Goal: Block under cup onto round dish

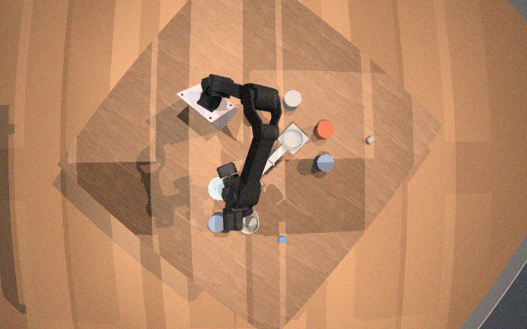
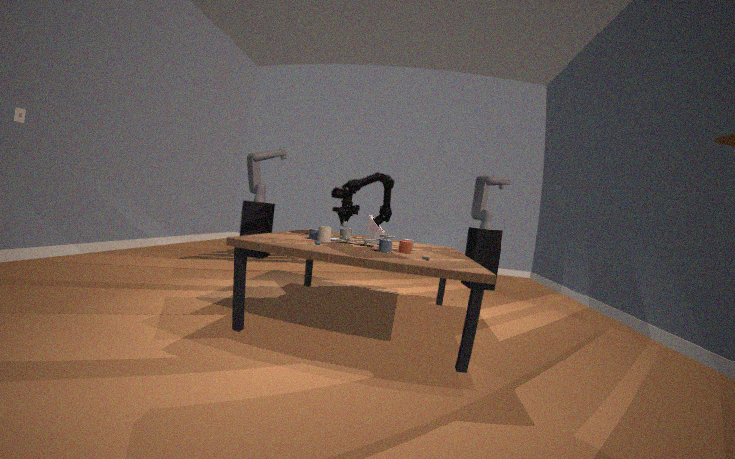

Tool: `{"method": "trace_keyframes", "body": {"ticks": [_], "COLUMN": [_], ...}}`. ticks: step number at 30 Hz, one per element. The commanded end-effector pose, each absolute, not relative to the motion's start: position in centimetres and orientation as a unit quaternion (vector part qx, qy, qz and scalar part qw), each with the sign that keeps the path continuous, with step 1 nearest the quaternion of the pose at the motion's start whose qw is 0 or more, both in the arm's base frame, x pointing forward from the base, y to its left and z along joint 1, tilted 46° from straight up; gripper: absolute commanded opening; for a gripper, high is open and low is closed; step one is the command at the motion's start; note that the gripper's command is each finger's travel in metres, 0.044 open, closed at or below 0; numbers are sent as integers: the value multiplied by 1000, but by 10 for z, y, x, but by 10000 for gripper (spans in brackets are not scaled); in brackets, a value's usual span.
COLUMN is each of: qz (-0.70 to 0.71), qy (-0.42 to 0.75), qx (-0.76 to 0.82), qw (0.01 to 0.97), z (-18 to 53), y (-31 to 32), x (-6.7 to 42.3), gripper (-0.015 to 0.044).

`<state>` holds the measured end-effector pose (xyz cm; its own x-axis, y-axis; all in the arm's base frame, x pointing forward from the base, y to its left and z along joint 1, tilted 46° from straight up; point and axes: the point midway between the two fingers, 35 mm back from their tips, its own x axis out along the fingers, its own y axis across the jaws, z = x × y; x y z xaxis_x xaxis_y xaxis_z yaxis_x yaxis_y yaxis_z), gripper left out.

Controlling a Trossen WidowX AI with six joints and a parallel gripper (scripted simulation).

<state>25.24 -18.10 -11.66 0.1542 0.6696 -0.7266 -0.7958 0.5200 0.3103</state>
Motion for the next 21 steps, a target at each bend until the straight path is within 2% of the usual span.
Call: {"method": "trace_keyframes", "body": {"ticks": [1,8,21], "qz": [489,498,498], "qy": [429,416,415], "qx": [-75,-79,-79], "qw": [756,757,757], "z": [-148,-193,-223], "y": [-186,-187,-159], "x": [231,196,202], "gripper": [0,0,0]}}
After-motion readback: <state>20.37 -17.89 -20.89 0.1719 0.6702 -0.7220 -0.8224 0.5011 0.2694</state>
